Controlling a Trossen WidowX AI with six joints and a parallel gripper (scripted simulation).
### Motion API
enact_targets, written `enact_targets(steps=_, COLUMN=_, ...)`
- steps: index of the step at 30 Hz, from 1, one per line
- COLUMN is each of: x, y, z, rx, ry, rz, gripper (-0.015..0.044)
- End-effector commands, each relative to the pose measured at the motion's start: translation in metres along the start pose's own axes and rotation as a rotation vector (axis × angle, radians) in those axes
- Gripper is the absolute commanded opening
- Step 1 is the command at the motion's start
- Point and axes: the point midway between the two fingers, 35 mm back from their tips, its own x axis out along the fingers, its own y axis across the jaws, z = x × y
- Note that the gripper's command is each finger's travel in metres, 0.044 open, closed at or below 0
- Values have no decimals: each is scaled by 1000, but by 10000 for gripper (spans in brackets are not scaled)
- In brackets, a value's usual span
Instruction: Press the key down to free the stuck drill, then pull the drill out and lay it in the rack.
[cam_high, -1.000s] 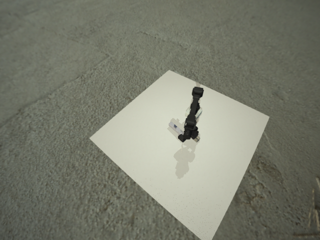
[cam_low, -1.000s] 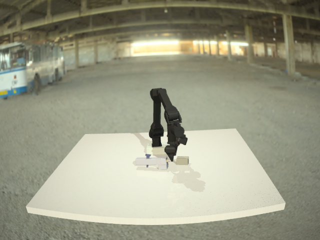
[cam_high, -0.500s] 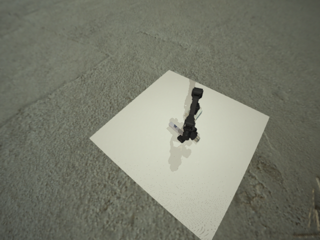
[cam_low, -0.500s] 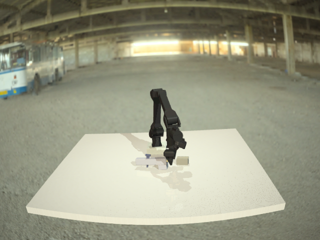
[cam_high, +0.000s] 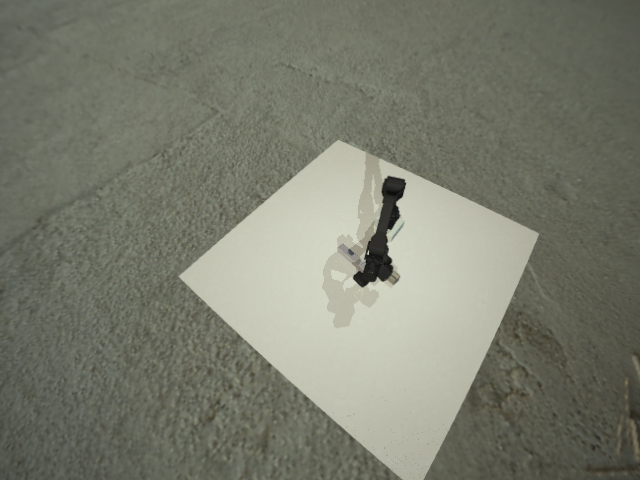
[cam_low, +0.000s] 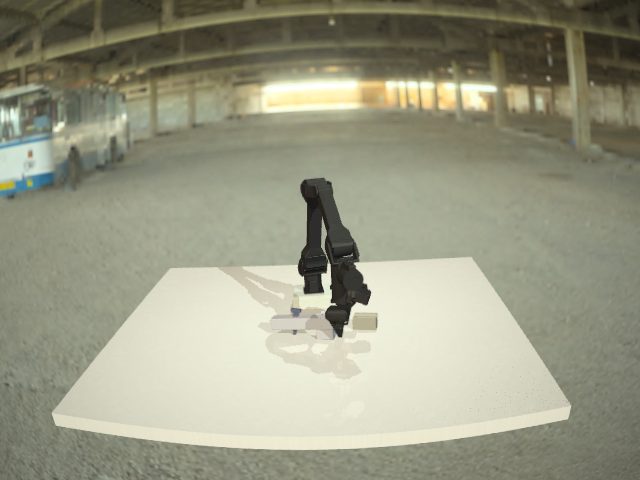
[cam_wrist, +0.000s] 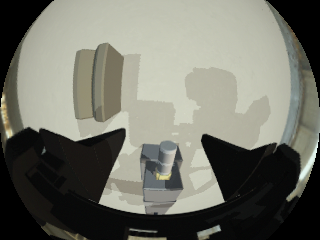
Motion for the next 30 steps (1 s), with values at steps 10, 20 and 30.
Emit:
enact_targets(steps=10, x=1, y=0, z=0, rx=0, ry=0, rz=1, gripper=204)
enact_targets(steps=20, x=1, y=0, z=0, rx=0, ry=0, rz=1, gripper=0)
enact_targets(steps=30, x=1, y=1, z=6, rx=-4, ry=2, rz=5, gripper=0)
